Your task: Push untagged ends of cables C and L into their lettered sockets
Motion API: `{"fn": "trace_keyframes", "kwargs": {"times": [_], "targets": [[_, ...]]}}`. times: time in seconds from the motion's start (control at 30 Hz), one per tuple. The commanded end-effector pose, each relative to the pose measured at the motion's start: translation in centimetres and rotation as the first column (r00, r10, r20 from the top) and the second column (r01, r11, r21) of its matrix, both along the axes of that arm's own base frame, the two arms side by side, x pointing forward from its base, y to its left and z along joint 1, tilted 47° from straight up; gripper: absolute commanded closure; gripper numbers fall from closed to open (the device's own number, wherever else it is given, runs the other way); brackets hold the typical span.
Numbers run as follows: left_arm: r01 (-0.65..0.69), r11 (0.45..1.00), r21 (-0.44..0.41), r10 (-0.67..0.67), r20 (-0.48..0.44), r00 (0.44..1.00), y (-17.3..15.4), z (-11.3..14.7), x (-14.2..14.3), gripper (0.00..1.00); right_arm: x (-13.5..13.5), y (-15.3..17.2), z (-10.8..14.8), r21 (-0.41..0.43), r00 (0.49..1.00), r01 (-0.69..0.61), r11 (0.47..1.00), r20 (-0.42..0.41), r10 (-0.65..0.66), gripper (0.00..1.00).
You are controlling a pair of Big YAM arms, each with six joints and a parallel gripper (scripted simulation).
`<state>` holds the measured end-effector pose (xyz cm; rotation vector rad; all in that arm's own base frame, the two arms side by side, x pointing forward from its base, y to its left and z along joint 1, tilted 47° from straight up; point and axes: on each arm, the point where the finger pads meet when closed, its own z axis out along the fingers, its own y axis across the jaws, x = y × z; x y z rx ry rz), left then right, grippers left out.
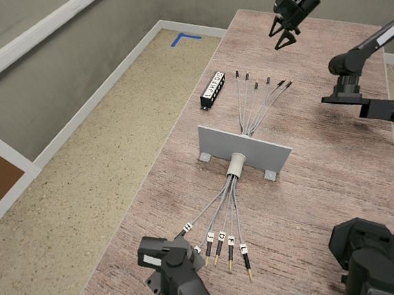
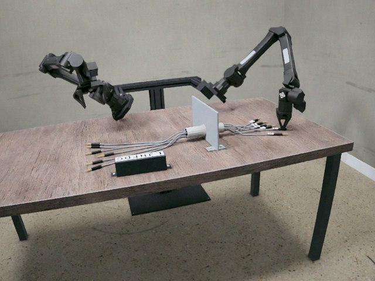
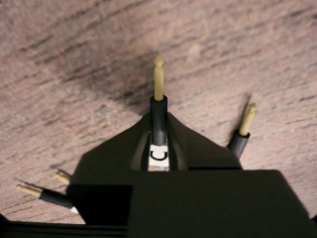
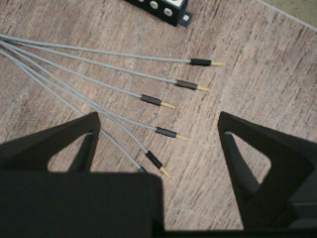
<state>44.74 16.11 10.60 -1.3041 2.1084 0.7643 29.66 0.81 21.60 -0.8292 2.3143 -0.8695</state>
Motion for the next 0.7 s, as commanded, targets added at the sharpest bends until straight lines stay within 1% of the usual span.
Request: {"fn": "trace_keyframes", "kwargs": {"times": [0.0, 0.03, 0.07, 0.13, 0.17, 0.23, 0.27, 0.33, 0.4, 0.53, 0.57, 0.67], "targets": [[-0.016, 1.0, 0.008, 0.016, -0.003, 1.0, 1.4, 0.8, 0.2, 0.78, 0.5, 0.2, 1.5, 0.02, 0.999, 0.009, 1.0, 0.033, -0.009, 0.0], [-0.006, 1.0, 0.007, 0.006, 0.009, 1.0, 0.5, 0.9, 0.5, 0.67, 0.5, 0.2, 1.5, 0.02, 0.999, 0.009, 1.0, 0.033, -0.009, 0.0], [-0.006, 1.0, 0.007, 0.006, 0.018, 1.0, 0.5, 1.3, 0.5, 0.65, 0.5, 0.2, 1.5, 0.02, 0.999, 0.009, 1.0, 0.033, -0.009, 0.0], [-0.006, 1.0, 0.01, 0.005, 0.049, 0.999, 0.5, 2.7, 1.1, 0.65, 0.5, 0.2, 1.5, 0.02, 0.999, 0.009, 1.0, 0.033, -0.009, 0.0], [-0.006, 1.0, 0.011, 0.005, 0.052, 0.999, 0.5, 2.9, 1.1, 0.65, 0.5, 0.2, 1.5, 0.02, 0.999, 0.009, 1.0, 0.033, -0.009, 0.0], [-0.006, 1.0, 0.011, 0.005, 0.052, 0.999, 0.5, 2.9, 1.1, 0.65, 0.5, 0.2, 1.5, 0.02, 0.999, 0.009, 1.0, 0.033, -0.009, 0.0], [-0.006, 1.0, 0.012, 0.006, 0.039, 0.999, 0.5, 2.3, 1.1, 0.65, 0.5, 0.2, 1.5, 0.02, 0.999, 0.009, 1.0, 0.033, -0.009, 0.0], [-0.005, 1.0, 0.011, 0.005, 0.047, 0.999, 0.4, 2.6, 1.1, 0.65, 0.5, 0.2, 1.5, 0.02, 0.999, 0.009, 1.0, 0.033, -0.009, 0.0], [-0.005, 1.0, 0.013, 0.004, 0.071, 0.997, 0.4, 3.8, 1.2, 0.65, 0.5, 0.2, 1.5, 0.02, 0.999, 0.009, 1.0, 0.033, -0.009, 0.0], [-0.012, 1.0, 0.013, 0.011, 0.094, 0.996, 0.2, 4.5, 1.2, 0.65, 0.5, 0.2, 1.5, 0.02, 0.999, 0.009, 1.0, 0.033, -0.009, 0.0], [-0.012, 1.0, 0.011, 0.011, 0.077, 0.997, 0.2, 3.7, 1.2, 0.65, 0.5, 0.2, 1.5, 0.02, 0.999, 0.009, 1.0, 0.033, -0.009, 0.0], [0.005, 1.0, 0.011, -0.006, 0.079, 0.997, -1.2, 4.2, 1.3, 0.65, 0.5, 0.2, 1.5, 0.02, 0.999, 0.009, 1.0, 0.033, -0.009, 0.0]]}}
